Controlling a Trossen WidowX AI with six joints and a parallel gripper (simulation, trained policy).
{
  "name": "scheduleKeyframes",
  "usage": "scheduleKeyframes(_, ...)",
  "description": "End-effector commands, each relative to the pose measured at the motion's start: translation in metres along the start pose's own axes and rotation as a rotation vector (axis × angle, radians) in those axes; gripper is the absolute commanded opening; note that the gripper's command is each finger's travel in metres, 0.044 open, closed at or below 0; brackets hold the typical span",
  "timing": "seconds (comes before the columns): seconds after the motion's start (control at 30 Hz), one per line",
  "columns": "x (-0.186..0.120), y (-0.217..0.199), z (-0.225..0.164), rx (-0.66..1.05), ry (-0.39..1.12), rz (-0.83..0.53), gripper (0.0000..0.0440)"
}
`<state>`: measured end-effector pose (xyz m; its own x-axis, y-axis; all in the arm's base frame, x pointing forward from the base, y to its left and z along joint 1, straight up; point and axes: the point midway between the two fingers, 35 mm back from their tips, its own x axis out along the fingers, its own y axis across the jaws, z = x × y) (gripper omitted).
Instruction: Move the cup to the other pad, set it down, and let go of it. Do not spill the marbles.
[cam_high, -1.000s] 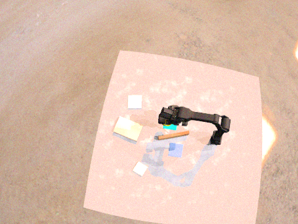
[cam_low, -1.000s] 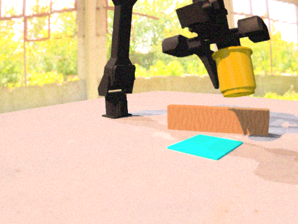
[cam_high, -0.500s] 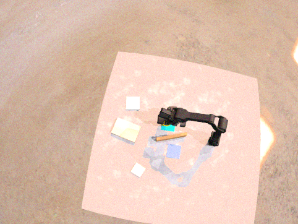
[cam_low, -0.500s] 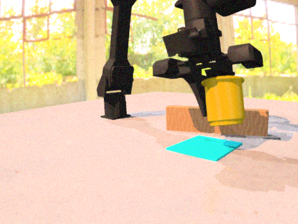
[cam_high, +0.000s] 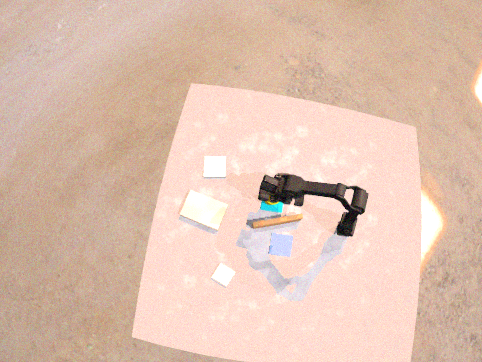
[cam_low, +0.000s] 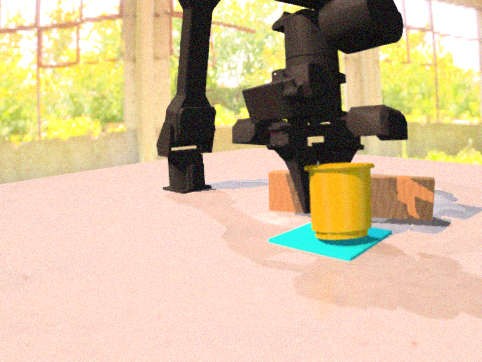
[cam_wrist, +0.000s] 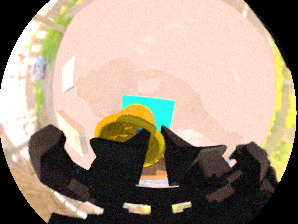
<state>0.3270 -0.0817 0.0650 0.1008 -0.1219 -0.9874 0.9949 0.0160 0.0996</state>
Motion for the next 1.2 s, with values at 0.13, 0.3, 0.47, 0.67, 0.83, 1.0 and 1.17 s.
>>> scheduleKeyframes(0.13, -0.007, 0.006, 0.008, 0.039, 0.002, 0.066, 0.0175)
scheduleKeyframes(0.3, -0.017, 0.006, 0.010, 0.043, 0.012, 0.099, 0.0182)
scheduleKeyframes(0.47, -0.028, 0.001, 0.011, 0.051, 0.025, 0.121, 0.0197)
scheduleKeyframes(0.67, -0.043, -0.003, 0.013, 0.067, 0.036, 0.150, 0.0229)
scheduleKeyframes(0.83, -0.058, -0.006, 0.016, 0.082, 0.038, 0.179, 0.0249)
scheduleKeyframes(1.0, -0.077, -0.006, 0.022, 0.093, 0.030, 0.222, 0.0299)
scheduleKeyframes(1.17, -0.094, -0.006, 0.030, 0.112, 0.024, 0.250, 0.0402)
